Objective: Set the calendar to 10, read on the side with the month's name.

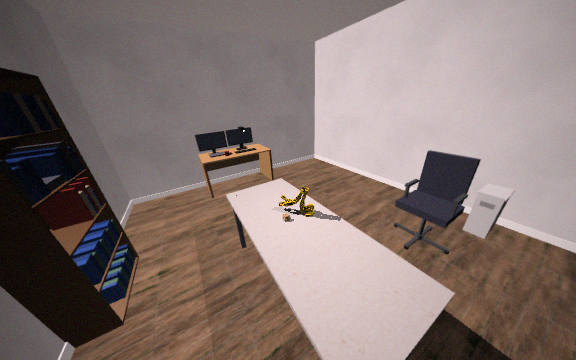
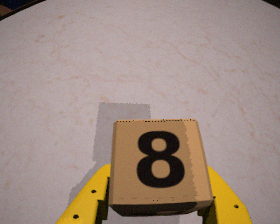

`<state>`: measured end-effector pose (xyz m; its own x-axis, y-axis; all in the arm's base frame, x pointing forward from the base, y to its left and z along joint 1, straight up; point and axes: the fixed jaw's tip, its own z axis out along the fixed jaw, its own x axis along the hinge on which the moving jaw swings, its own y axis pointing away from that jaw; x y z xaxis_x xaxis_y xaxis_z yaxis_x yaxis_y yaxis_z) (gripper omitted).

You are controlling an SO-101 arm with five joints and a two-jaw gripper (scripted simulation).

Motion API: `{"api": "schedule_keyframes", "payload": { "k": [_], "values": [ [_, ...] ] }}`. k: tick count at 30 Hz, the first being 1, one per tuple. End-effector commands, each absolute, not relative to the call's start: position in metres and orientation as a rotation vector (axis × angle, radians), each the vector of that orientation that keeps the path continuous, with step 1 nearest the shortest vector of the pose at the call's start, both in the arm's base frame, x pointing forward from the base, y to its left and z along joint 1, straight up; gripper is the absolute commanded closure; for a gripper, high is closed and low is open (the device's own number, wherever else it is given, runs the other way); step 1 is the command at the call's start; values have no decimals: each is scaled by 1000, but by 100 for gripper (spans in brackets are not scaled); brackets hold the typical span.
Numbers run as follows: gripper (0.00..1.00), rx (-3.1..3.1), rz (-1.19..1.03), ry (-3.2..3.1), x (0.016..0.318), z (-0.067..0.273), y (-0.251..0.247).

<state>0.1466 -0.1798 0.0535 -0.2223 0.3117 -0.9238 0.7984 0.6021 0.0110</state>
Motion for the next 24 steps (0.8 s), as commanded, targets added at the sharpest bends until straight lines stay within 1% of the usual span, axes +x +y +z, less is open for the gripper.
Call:
{"api": "schedule_keyframes", "payload": {
  "k": [1,24],
  "values": [
    [100,888,-610,1775,146,58,-182],
    [100,888,-610,1775,146,49,-182]
  ]
}}
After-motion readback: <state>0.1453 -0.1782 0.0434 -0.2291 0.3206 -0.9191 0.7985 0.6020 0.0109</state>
